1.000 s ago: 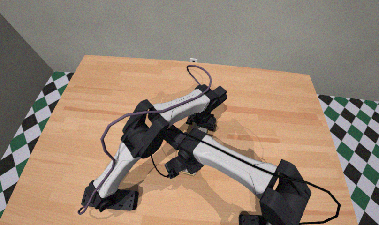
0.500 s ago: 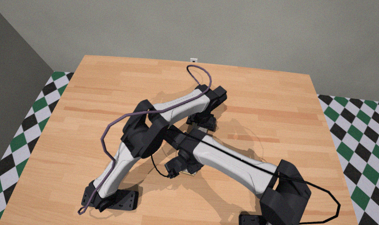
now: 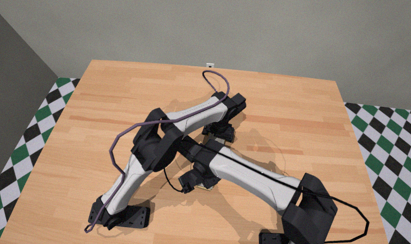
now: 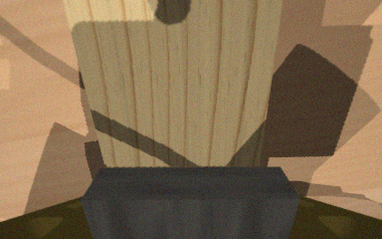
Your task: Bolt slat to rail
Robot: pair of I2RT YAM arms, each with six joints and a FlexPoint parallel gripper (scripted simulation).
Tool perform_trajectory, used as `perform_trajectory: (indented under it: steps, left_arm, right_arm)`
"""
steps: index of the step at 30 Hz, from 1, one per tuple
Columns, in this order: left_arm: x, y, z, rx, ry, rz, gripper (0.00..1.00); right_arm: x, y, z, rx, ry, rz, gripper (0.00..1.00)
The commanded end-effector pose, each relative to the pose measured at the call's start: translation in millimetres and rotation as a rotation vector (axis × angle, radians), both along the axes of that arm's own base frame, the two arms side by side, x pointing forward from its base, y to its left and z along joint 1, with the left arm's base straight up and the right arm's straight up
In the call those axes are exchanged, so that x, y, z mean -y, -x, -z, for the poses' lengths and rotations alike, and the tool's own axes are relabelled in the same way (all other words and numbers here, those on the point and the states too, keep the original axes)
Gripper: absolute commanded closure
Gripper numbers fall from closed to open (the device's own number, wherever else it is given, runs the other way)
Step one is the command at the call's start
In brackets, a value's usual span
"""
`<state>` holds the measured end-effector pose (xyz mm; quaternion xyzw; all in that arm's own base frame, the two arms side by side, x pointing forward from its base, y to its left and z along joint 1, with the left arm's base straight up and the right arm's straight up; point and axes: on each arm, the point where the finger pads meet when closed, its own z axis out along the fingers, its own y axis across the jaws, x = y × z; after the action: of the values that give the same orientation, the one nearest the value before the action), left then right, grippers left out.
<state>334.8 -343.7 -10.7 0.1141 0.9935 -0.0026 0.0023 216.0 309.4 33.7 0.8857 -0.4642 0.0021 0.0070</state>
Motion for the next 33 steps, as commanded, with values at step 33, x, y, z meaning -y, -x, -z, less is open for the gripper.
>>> perform_trajectory:
  steps: [33]
  left_arm:
    - [1.6,-3.3,-6.9,0.015,0.012,0.005,0.33]
  right_arm:
    - [-2.7,-2.2,-2.9,0.01,-0.018,0.0,0.89]
